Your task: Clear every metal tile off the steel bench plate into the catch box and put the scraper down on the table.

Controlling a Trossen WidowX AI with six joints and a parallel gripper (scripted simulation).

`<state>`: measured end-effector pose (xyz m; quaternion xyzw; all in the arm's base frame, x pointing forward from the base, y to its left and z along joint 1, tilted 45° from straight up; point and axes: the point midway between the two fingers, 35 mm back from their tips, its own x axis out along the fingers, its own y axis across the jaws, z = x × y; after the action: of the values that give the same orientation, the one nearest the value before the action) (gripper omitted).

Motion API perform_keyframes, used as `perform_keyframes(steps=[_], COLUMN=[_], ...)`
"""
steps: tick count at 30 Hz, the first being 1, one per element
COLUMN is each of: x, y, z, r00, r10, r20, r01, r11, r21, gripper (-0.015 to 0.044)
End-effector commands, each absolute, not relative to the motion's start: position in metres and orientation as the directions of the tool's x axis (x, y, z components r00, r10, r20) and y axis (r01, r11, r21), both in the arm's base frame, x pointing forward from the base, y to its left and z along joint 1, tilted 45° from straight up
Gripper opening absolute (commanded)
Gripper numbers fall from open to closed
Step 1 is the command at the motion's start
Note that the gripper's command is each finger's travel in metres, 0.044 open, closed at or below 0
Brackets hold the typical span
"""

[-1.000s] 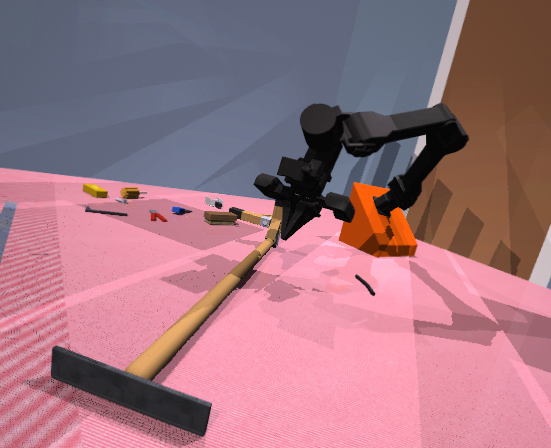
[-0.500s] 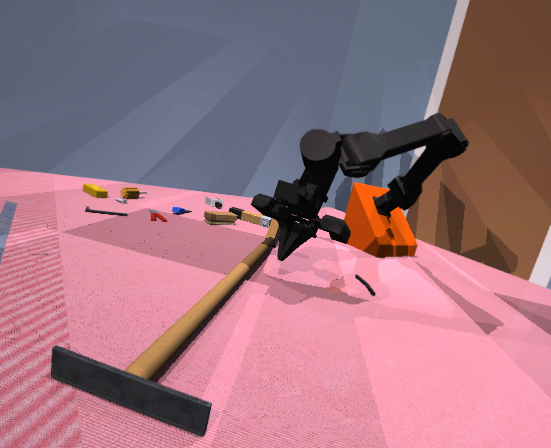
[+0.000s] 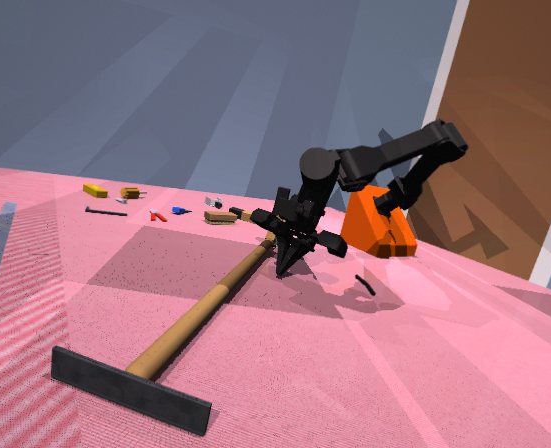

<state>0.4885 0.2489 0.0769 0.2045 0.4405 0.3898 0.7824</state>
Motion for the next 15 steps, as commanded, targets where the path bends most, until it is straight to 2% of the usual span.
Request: perform_keyframes(steps=[1,15], x=[0.491,0.503], y=[0.247,0.242], z=[0.073,0.067], r00=[0.311,0.311], r10=[0.786,0.785], r20=[-0.534,-0.535], r01=[-0.421,-0.422], r11=[0.618,0.619], r21=[0.664,0.663], gripper=[0.0000,0.0000])
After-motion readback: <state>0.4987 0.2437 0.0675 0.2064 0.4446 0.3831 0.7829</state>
